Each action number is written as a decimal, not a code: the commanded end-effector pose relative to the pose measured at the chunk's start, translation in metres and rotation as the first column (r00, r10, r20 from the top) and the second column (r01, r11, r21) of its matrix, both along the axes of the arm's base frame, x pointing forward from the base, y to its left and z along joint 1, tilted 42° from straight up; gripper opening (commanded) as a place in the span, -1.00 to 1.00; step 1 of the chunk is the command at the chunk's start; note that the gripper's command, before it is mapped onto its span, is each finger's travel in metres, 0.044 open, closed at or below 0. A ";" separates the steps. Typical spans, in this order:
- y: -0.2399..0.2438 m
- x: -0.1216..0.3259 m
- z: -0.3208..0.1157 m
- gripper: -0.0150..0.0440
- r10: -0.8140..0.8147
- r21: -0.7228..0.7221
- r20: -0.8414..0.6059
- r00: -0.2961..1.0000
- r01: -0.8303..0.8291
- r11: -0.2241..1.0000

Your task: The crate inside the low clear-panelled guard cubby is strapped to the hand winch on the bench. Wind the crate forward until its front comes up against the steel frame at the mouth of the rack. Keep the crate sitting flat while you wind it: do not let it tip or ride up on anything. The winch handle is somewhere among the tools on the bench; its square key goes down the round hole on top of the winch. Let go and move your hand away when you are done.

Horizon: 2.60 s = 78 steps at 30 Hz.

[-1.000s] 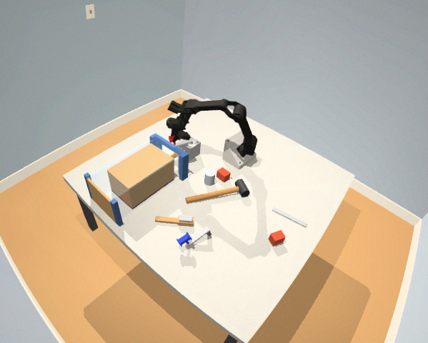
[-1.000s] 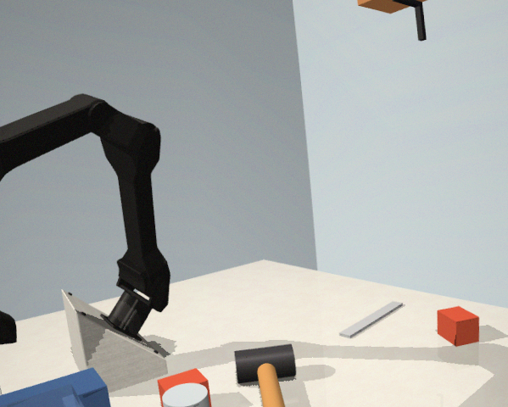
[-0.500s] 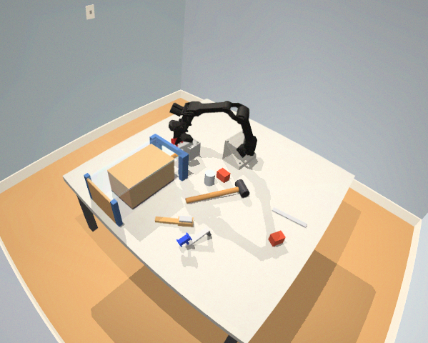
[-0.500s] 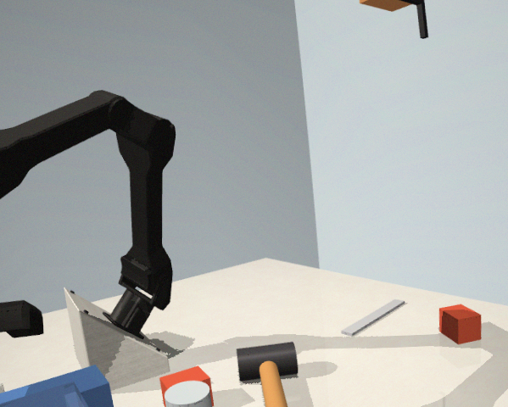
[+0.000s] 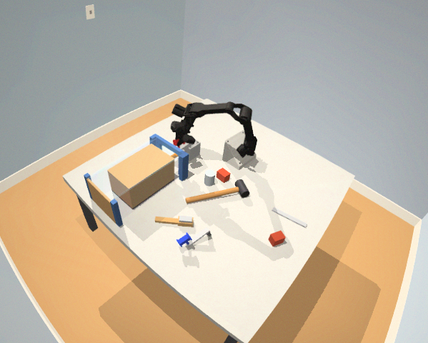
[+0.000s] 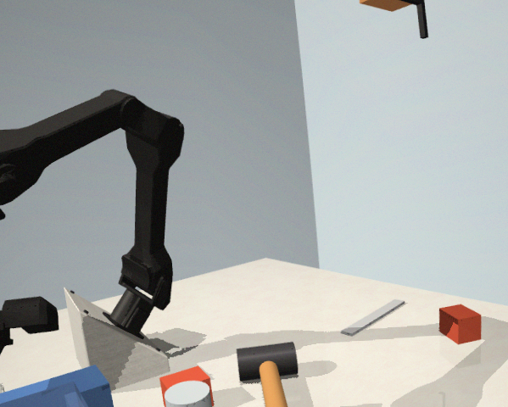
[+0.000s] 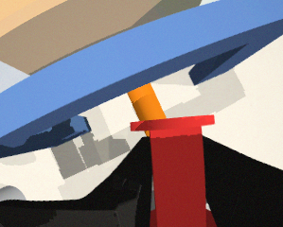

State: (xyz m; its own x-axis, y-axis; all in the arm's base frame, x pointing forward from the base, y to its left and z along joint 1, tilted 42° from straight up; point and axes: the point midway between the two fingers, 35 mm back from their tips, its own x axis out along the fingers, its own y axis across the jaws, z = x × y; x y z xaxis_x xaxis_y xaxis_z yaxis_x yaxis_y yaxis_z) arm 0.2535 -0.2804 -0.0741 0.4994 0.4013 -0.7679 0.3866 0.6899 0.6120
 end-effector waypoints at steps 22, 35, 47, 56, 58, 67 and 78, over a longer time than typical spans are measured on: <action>0.032 -0.009 0.020 -0.49 0.001 0.034 -0.006 1.000 -0.001 0.999; 0.042 -0.015 0.028 -0.49 0.001 0.035 -0.006 1.000 -0.001 0.999; 0.051 -0.023 0.034 -0.49 0.001 0.035 -0.007 1.000 0.000 0.999; 0.057 -0.030 0.038 -0.49 0.001 0.036 -0.007 1.000 0.000 0.999; 0.058 -0.032 0.039 -0.49 0.001 0.036 -0.007 1.000 0.000 0.999; 0.064 -0.039 0.042 -0.49 0.001 0.036 -0.008 1.000 0.000 0.999; 0.070 -0.049 0.046 -0.49 0.001 0.036 -0.009 1.000 0.000 0.999</action>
State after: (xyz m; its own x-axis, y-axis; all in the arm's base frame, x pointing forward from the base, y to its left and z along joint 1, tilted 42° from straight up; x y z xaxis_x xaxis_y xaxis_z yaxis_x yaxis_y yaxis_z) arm 0.2139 -0.2183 -0.0291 0.5083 0.4170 -0.7535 0.3765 0.6793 0.6299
